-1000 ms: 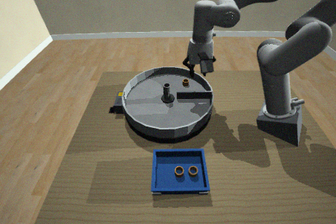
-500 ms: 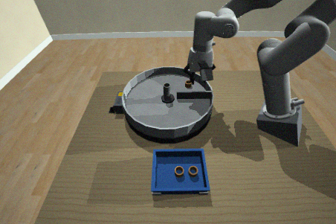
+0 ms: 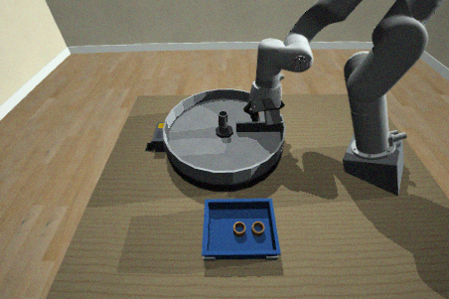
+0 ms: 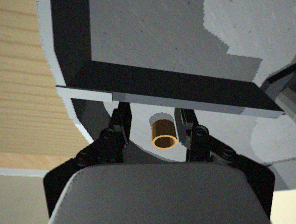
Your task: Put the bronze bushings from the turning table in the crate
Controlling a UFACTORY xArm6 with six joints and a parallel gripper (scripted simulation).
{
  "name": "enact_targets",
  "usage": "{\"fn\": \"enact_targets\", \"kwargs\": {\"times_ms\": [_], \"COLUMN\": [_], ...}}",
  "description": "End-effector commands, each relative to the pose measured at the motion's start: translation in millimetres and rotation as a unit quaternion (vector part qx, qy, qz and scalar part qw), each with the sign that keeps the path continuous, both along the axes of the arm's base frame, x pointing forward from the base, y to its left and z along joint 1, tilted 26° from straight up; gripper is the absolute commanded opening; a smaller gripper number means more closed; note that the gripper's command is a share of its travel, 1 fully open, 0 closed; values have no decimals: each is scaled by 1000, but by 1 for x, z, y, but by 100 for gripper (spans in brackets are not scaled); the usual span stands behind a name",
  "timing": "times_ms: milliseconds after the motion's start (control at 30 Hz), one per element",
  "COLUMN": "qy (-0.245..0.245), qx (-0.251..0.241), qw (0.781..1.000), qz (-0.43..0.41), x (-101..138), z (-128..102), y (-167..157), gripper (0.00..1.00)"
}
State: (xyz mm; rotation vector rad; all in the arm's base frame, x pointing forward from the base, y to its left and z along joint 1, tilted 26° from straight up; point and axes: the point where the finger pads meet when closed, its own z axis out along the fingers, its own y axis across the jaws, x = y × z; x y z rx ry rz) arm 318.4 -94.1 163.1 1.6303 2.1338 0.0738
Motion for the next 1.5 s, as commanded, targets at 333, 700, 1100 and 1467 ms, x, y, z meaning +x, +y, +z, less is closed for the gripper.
{"fn": "enact_targets", "kwargs": {"times_ms": [333, 700, 1100, 1467], "qy": [-2, -2, -2, -2], "qx": [-1, -1, -1, -1], "qw": [1000, 1000, 1000, 1000], "qz": [0, 0, 0, 0], "x": [4, 4, 4, 4], "z": [-1, -1, -1, -1], "y": [-2, -2, -2, -2], "gripper": [54, 54, 54, 0]}}
